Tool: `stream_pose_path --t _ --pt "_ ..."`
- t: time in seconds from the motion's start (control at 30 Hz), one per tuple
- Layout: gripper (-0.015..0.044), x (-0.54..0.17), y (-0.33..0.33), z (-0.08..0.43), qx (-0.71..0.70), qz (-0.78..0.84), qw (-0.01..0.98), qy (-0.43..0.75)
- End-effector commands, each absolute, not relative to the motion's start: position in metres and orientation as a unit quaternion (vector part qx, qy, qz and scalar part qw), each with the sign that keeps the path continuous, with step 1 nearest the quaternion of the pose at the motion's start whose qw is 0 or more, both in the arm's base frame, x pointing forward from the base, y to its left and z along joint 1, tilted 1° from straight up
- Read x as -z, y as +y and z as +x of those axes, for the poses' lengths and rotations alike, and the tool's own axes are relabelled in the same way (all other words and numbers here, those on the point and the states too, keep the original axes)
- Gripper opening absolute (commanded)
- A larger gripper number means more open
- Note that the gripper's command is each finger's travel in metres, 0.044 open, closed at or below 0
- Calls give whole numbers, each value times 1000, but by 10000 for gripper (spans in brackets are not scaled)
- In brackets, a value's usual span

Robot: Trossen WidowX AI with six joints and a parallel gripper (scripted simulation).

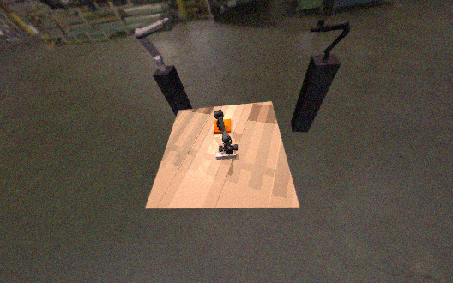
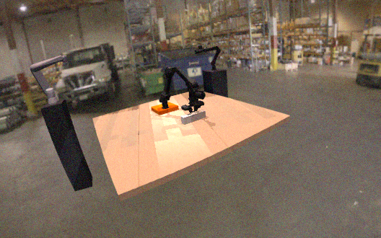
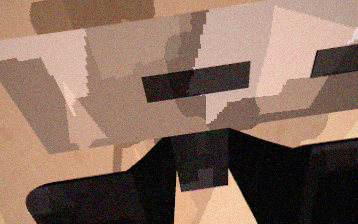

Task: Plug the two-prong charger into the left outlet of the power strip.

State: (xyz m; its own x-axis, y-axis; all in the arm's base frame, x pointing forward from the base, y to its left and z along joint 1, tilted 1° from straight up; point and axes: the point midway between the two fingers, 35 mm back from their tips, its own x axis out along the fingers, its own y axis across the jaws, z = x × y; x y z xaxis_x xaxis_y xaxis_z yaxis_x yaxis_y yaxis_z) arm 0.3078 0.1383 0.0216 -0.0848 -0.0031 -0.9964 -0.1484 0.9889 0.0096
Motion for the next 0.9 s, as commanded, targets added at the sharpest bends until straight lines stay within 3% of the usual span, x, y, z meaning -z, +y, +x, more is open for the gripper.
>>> stream_pose_path --t 0.0,0.1,0.67,0.87 --pt "0 -21 138 308 -54 -51 675 734" --pt "0 -21 138 308 -54 -51 675 734" --pt "440 -21 138 308 -54 -51 675 734" --pt "440 -21 138 307 -54 -51 676 733"
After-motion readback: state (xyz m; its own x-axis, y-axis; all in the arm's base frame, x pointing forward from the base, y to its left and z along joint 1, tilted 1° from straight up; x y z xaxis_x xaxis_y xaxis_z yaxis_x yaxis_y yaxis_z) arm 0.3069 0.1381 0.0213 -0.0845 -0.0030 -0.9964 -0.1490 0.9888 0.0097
